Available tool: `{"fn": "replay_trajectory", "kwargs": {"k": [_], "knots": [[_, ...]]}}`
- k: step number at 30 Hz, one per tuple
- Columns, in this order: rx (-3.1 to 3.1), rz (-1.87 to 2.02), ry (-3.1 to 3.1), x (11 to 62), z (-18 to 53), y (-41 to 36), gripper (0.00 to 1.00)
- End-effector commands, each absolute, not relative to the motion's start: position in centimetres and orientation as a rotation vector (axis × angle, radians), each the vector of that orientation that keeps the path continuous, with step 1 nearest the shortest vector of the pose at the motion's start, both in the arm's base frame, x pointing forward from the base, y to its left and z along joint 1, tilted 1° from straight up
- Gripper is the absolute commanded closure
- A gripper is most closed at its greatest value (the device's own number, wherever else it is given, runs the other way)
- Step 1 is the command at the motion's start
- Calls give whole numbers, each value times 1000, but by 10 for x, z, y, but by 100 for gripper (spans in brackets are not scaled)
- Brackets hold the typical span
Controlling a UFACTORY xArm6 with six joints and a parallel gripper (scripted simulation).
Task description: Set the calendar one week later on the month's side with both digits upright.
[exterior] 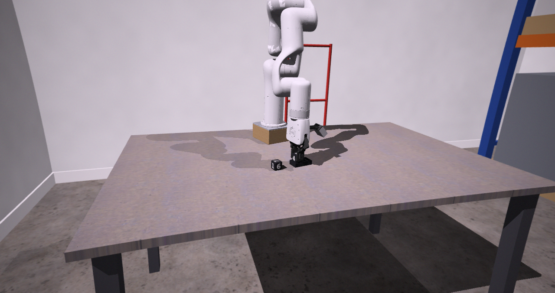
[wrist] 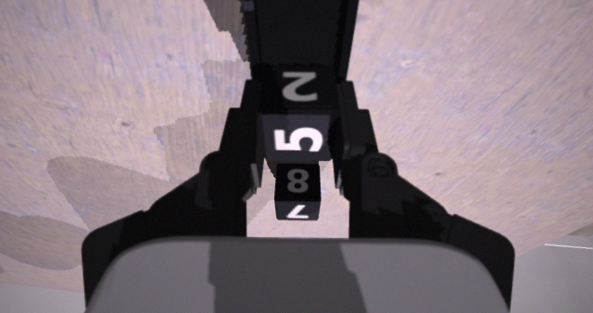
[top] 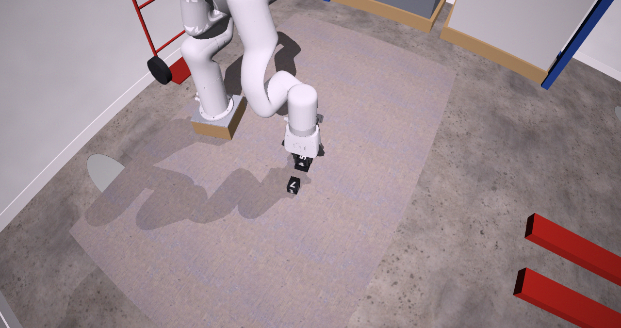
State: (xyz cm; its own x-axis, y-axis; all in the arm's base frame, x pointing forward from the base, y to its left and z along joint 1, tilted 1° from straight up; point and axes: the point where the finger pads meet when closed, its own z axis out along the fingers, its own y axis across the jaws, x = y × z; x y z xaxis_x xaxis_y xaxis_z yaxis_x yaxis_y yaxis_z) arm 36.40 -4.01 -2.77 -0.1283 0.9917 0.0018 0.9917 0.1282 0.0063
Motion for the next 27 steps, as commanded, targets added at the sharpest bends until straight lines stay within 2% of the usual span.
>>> {"fn": "replay_trajectory", "kwargs": {"k": [1, 27], "knots": [[2070, 13, 2355, 366, -28, -40, 71], [2070, 13, 2355, 366, -31, -40, 71]]}}
